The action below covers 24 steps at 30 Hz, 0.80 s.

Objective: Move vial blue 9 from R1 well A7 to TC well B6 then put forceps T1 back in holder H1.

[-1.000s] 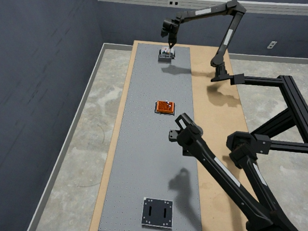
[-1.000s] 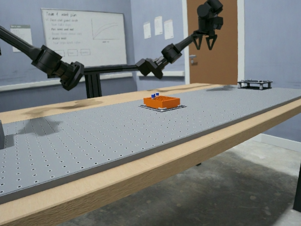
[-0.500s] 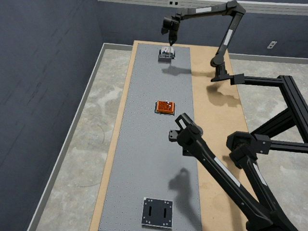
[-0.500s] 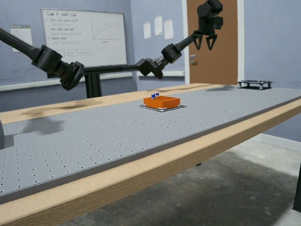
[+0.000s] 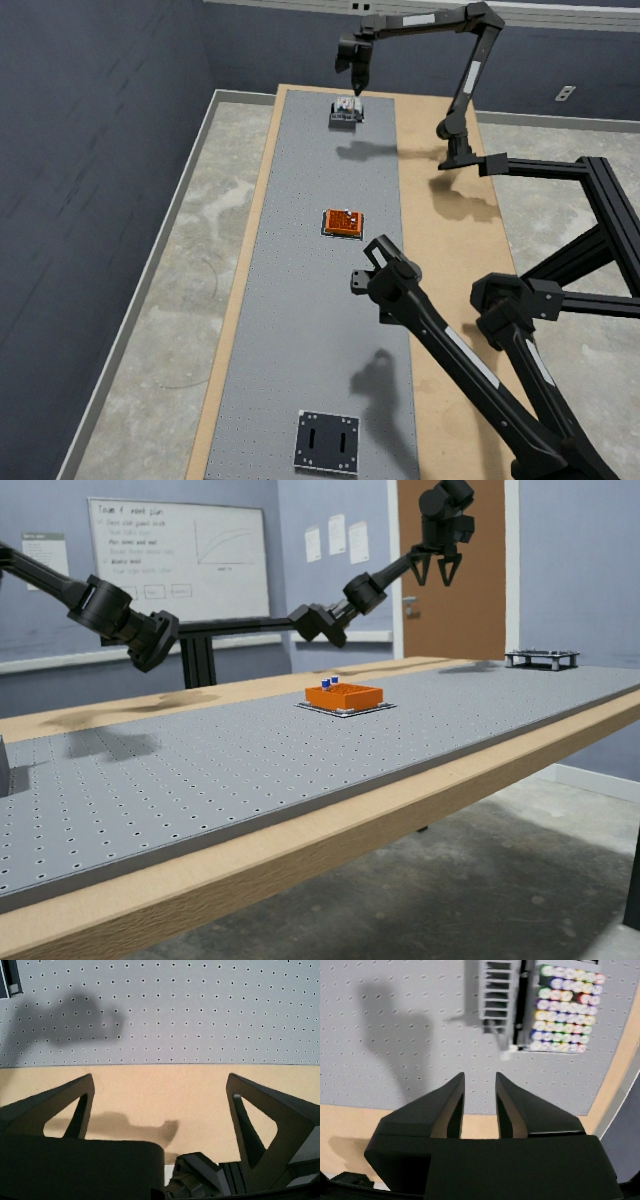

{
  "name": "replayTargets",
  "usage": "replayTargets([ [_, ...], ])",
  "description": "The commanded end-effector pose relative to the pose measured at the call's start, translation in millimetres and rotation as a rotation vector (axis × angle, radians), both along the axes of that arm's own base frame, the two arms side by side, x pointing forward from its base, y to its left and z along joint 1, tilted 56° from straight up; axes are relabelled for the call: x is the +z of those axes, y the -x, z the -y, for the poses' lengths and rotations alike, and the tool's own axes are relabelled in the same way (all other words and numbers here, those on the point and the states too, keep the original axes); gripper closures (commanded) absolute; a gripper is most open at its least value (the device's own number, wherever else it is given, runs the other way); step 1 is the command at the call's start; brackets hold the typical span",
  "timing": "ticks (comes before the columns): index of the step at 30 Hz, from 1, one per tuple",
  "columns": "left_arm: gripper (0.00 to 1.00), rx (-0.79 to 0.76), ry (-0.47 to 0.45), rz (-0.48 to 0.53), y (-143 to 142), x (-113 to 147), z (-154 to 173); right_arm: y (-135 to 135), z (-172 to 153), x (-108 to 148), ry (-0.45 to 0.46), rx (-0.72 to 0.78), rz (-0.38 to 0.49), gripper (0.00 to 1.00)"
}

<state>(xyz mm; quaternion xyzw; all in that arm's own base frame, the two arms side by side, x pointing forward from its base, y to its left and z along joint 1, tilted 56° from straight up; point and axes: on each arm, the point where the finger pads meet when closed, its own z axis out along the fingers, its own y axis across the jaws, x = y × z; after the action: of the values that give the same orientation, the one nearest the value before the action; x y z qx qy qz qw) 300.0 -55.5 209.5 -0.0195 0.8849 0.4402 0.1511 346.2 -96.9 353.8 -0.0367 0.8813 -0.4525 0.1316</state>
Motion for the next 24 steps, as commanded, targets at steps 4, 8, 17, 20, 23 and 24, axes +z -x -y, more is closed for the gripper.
replayTargets([
  [4,0.00,0.003,0.006,0.015,-3.7,6.5,3.2,-2.0,-16.3,-4.6,-0.018,-0.033,0.041,0.77],
  [8,0.00,0.003,0.006,0.015,-3.7,6.5,3.2,5.7,-26.9,-28.5,-0.010,-0.033,0.010,0.77],
  [17,0.00,0.003,0.006,0.015,-3.7,6.5,3.2,12.1,-52.8,-52.5,-0.010,-0.032,0.011,0.77],
  [20,0.00,0.003,0.006,0.015,-3.7,6.5,3.2,12.8,-55.7,-55.2,-0.010,-0.032,0.011,0.77],
  [23,0.00,0.003,0.006,0.015,-3.7,6.5,3.2,14.9,-64.3,-63.3,-0.010,-0.032,0.011,0.77],
  [24,0.00,0.003,0.006,0.015,-3.7,6.5,3.2,15.6,-67.3,-66.0,-0.010,-0.032,0.011,0.77],
])
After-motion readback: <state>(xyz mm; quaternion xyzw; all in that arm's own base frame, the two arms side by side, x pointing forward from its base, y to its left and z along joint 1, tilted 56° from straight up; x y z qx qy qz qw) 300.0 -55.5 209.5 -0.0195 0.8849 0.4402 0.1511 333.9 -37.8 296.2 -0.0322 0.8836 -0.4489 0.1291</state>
